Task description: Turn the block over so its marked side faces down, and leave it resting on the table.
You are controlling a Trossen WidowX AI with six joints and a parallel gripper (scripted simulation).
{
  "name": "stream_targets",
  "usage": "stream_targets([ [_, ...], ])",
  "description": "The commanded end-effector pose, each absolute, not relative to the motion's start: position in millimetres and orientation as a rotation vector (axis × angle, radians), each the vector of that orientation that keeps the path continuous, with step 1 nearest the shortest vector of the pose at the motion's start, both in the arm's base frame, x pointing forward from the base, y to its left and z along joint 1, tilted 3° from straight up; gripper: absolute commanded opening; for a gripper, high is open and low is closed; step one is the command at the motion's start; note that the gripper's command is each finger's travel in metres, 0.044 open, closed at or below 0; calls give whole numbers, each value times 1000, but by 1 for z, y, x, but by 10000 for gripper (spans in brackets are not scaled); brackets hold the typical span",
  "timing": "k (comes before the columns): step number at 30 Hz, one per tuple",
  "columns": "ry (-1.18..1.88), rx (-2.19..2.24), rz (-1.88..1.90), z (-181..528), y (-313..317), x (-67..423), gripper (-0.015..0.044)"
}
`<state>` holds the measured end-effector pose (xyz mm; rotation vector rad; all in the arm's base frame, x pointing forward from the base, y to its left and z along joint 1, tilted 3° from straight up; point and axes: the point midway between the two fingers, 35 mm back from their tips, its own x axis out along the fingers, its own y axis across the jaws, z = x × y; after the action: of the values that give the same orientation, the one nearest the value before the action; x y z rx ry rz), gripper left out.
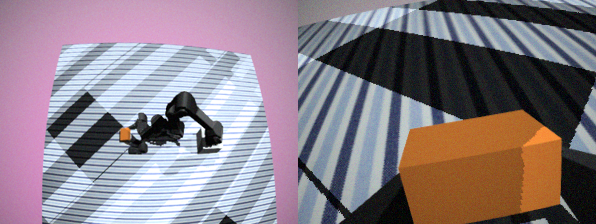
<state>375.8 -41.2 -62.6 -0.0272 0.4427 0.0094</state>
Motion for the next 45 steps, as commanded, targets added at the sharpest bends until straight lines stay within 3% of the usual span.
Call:
stream_targets([
  [1, 439, -21, 13, -62, -40, 375, 0],
  [8, 439, -21, 13, -62, -40, 375, 0],
  [25, 439, -21, 13, -62, -40, 375, 440],
  [45, 439, -21, 13, -62, -40, 375, 440],
])
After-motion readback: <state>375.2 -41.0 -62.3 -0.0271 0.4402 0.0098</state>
